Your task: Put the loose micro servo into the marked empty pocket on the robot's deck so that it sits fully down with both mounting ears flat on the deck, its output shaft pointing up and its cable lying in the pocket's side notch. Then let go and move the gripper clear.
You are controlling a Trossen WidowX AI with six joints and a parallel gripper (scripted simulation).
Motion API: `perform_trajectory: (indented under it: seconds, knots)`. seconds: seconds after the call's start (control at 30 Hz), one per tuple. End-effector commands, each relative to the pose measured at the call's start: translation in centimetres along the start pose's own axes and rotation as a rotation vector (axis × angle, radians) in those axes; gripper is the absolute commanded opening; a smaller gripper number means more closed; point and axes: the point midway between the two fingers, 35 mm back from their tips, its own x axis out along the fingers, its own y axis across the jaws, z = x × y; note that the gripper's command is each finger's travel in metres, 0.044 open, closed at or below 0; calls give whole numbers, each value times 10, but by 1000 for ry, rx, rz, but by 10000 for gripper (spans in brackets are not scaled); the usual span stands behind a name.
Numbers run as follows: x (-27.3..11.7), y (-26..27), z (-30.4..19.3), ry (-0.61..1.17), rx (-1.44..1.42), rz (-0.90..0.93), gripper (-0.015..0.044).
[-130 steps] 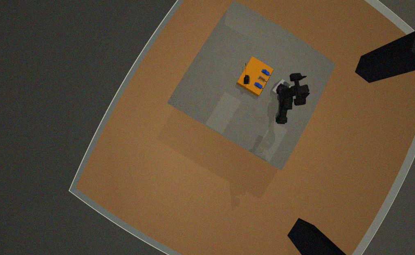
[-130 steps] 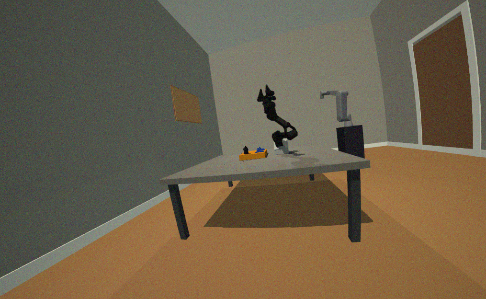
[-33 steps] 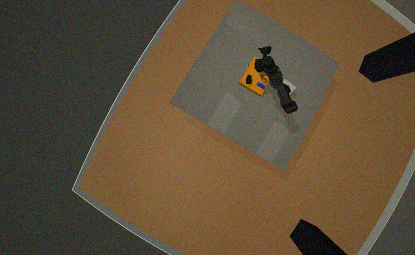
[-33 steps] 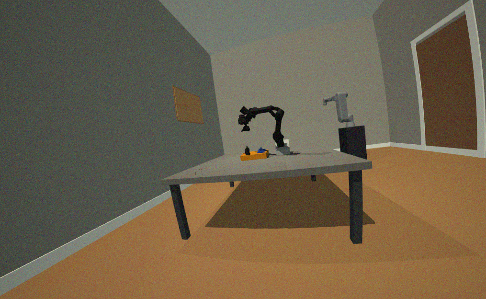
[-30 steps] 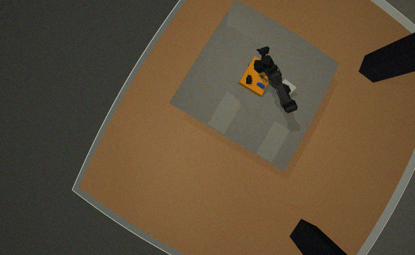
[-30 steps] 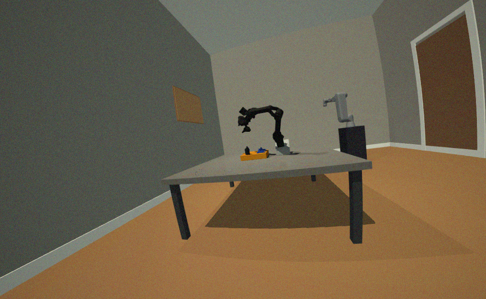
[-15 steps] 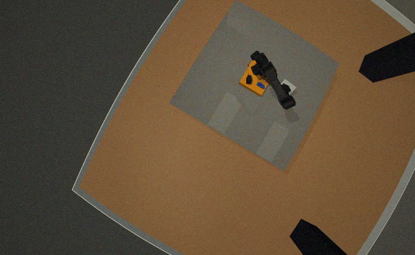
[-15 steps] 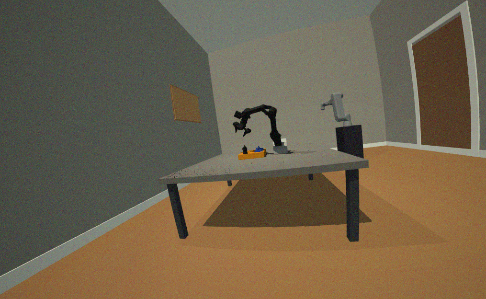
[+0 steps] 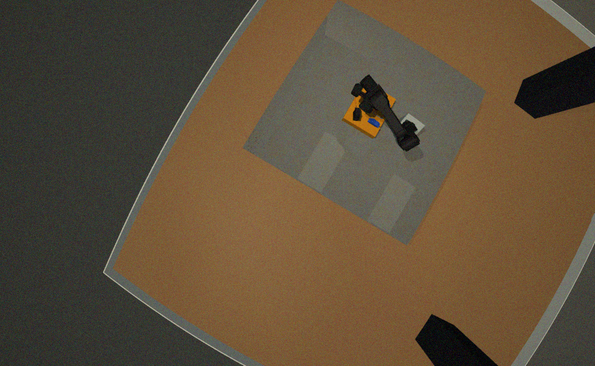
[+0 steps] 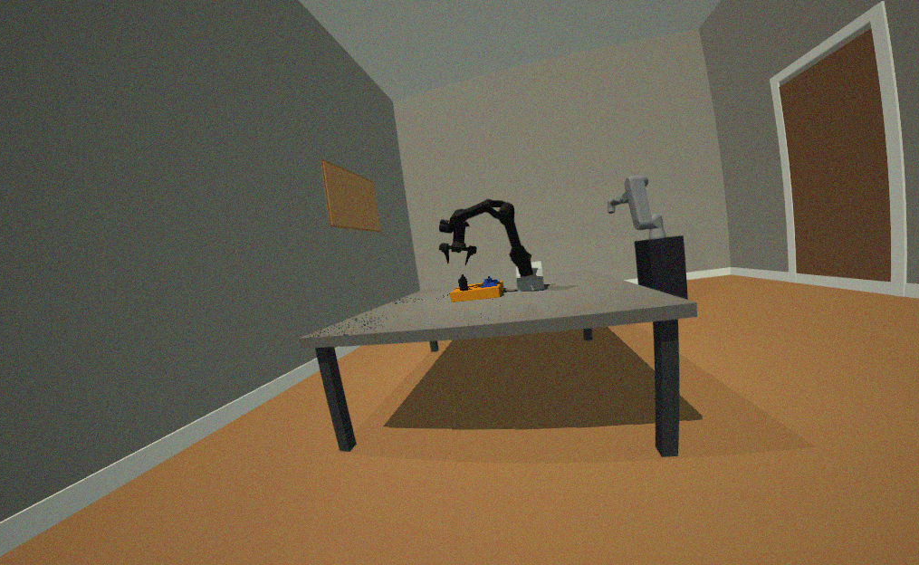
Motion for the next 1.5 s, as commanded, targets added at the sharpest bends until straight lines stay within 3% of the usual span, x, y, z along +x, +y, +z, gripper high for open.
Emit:
perform_trajectory:
  seconds: [0.0, 0.4, 1.47]
  knots:
    - [9, 5, 12, -76, -129, 72, 440]
    - [25, 18, 38, -277, -391, 200, 440]
    - [66, 30, 50, -282, -395, 201, 440]
